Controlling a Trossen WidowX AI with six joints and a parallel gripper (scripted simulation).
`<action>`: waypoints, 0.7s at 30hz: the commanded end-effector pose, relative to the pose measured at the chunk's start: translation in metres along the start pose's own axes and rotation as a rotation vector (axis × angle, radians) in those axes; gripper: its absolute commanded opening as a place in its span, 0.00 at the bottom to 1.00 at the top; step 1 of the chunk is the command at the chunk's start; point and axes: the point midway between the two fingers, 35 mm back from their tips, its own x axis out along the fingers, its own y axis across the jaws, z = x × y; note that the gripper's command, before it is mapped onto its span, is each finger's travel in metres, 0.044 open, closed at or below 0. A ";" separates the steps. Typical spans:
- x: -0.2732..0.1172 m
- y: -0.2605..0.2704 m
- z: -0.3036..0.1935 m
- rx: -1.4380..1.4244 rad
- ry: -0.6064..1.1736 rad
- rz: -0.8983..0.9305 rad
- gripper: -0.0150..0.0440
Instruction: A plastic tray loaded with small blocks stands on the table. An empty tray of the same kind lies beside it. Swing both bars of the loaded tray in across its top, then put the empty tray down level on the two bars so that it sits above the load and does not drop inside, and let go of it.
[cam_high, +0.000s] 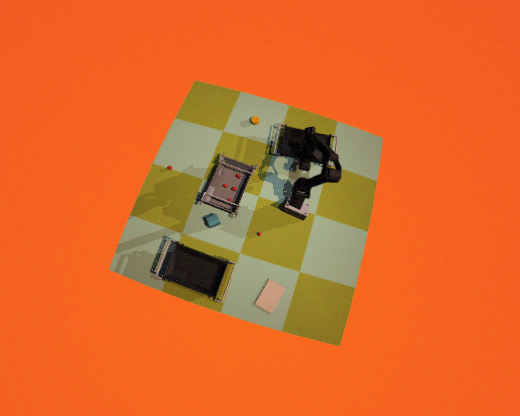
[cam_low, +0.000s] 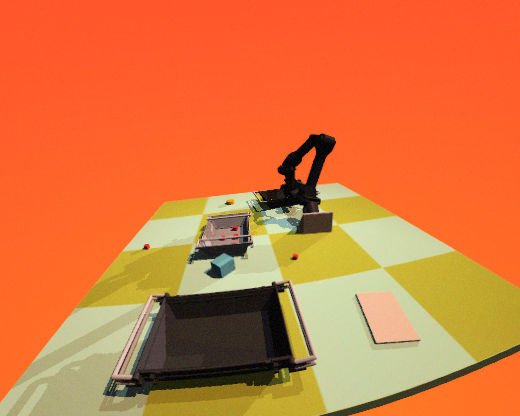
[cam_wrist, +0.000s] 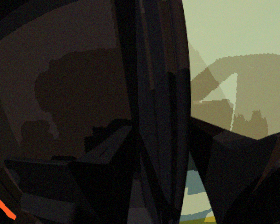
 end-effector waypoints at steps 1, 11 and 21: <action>0.000 -0.001 -0.001 -0.007 0.005 -0.005 0.48; 0.000 -0.001 -0.001 -0.007 0.005 -0.005 0.37; -0.005 -0.001 -0.002 -0.005 0.006 -0.008 0.26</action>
